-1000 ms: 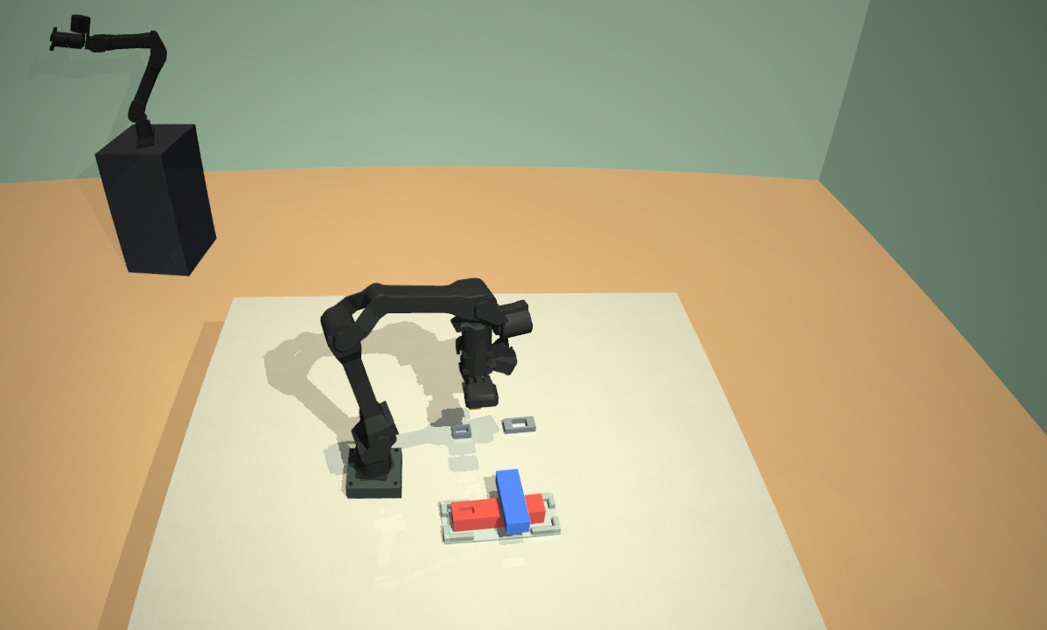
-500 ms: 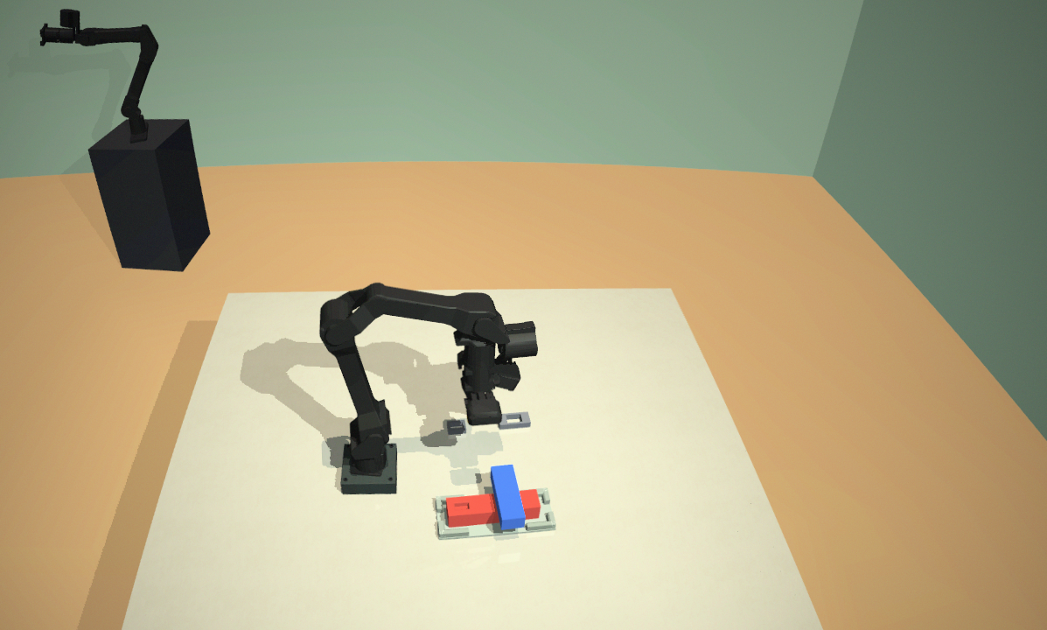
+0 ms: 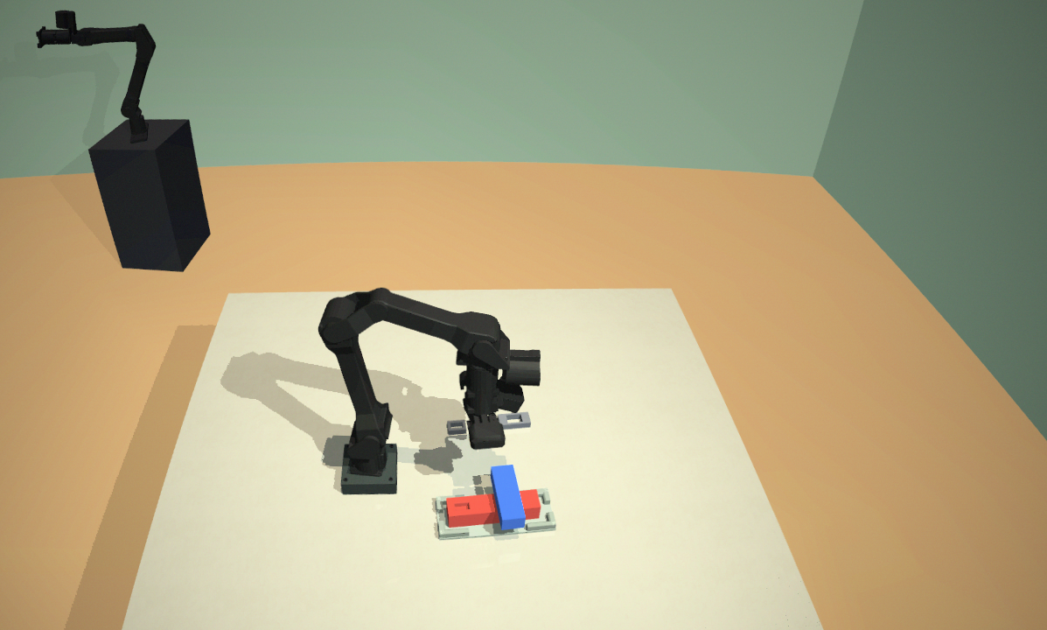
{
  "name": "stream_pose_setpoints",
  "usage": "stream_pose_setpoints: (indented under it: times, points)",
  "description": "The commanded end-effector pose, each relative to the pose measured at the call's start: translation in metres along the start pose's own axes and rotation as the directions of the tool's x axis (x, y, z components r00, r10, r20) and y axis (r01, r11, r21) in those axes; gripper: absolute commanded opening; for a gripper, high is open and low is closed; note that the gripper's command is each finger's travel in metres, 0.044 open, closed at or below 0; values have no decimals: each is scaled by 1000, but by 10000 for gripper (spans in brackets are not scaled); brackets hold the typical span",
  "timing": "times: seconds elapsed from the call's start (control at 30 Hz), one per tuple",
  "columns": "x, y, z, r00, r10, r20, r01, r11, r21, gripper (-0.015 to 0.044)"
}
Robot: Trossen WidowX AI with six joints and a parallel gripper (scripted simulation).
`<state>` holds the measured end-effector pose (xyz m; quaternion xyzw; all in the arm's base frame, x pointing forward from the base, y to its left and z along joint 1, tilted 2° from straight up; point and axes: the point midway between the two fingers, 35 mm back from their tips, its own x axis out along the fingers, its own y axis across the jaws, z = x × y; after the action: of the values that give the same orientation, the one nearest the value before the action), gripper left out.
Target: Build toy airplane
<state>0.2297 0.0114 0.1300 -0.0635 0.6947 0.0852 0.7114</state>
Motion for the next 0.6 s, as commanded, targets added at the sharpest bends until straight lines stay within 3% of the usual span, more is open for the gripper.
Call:
stream_pose_setpoints:
  times: [0.0, 0.57]
  points:
    - [5, -12, -4, 1000, 2, -6, -2, 1000, -2, 0]
    - [16, -64, -22, 1000, 1, -9, -1, 1000, -1, 0]
